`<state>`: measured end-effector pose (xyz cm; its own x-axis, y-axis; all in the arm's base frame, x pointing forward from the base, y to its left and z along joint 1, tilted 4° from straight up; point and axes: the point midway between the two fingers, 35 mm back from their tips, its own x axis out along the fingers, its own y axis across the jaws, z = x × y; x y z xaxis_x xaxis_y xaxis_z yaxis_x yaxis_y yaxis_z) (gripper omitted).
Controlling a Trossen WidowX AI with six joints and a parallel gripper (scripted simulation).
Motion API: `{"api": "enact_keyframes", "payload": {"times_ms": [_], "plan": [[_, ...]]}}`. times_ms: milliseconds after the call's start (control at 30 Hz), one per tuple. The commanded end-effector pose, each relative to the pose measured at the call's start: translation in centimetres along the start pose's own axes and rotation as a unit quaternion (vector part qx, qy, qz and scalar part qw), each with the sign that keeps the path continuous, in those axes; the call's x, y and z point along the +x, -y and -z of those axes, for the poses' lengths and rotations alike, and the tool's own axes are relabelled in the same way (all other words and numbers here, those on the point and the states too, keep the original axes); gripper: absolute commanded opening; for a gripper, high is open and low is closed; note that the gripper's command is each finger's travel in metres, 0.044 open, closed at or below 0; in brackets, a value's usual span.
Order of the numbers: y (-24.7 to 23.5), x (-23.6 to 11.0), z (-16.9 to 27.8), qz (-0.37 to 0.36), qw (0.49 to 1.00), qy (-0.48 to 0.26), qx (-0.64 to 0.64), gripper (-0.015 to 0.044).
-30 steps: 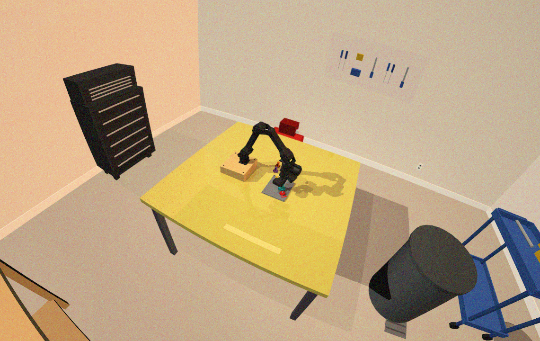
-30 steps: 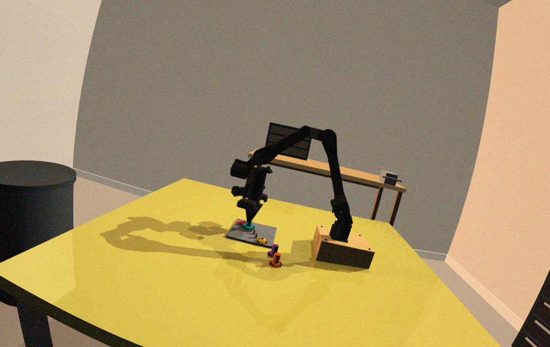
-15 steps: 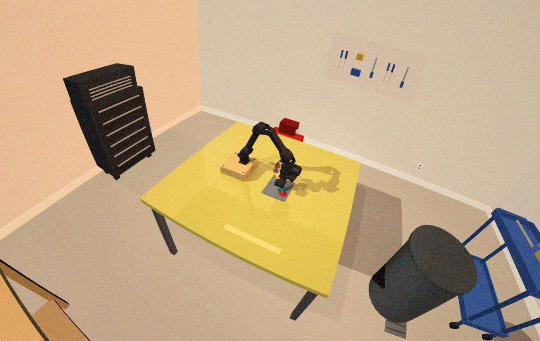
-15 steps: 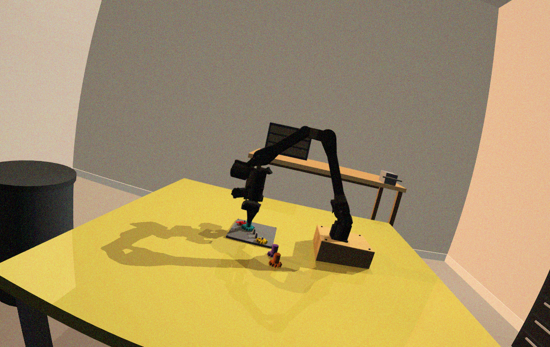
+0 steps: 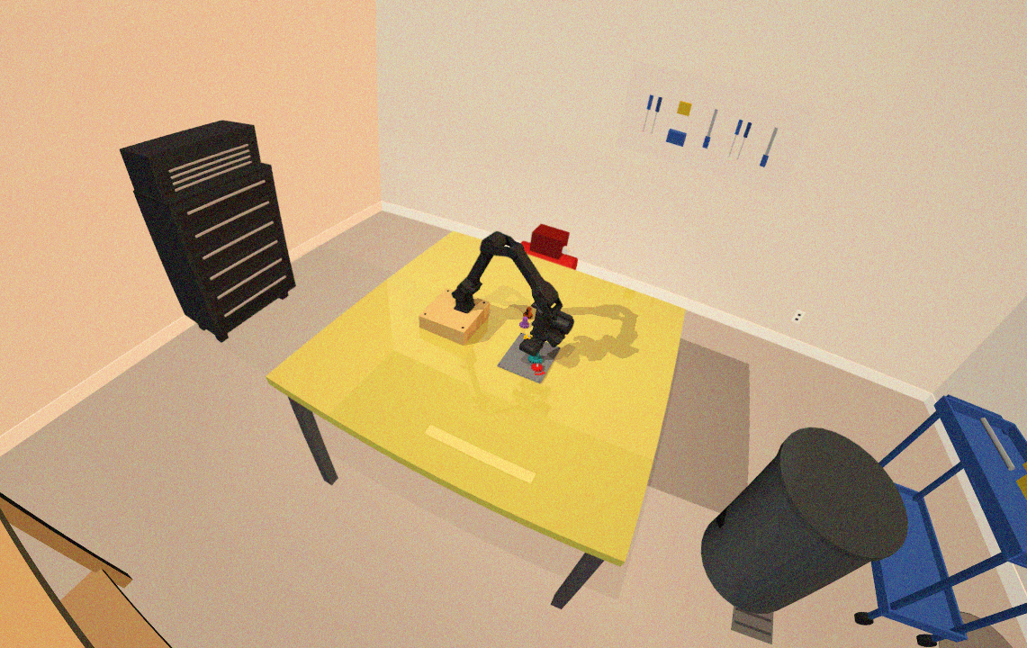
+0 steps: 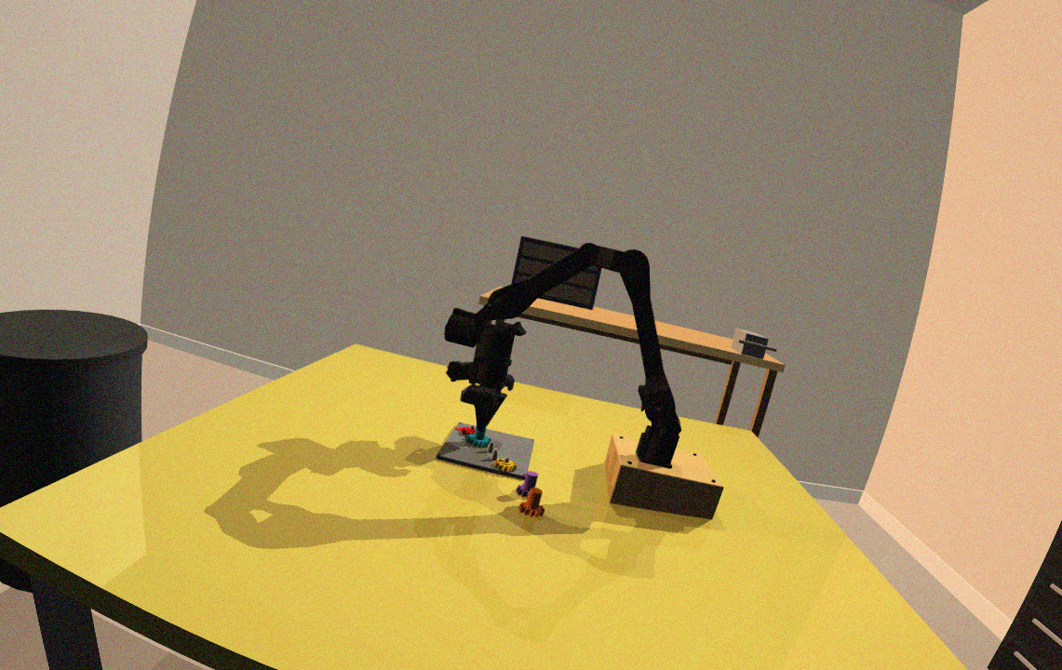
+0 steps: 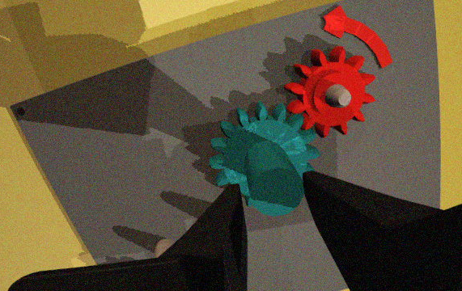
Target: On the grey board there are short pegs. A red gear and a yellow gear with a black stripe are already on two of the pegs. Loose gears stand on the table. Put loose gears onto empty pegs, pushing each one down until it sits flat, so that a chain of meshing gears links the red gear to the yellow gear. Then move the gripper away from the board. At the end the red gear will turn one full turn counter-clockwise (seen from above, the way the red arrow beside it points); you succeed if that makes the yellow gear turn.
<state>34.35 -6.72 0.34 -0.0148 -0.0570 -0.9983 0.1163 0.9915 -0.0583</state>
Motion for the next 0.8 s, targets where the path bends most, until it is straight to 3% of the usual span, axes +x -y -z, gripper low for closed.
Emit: {"api": "enact_keyframes", "payload": {"times_ms": [0, 133, 267, 333, 633, 767], "plan": [[0.1, -1.6, -0.2, 0.002, 1.000, 0.005, 0.013, 0.0140], [0.0, -4.5, -0.2, 0.001, 1.000, 0.005, 0.017, 0.0140], [0.0, -4.6, -0.2, 0.001, 1.000, 0.005, 0.017, 0.0140], [-1.2, -3.8, 0.0, -0.001, 1.000, 0.003, 0.010, 0.0193], [-14.6, -4.0, 6.3, -0.009, 0.999, 0.000, -0.044, 0.0429], [-19.1, -3.9, 10.7, -0.010, 0.998, -0.001, -0.067, 0.0440]]}}
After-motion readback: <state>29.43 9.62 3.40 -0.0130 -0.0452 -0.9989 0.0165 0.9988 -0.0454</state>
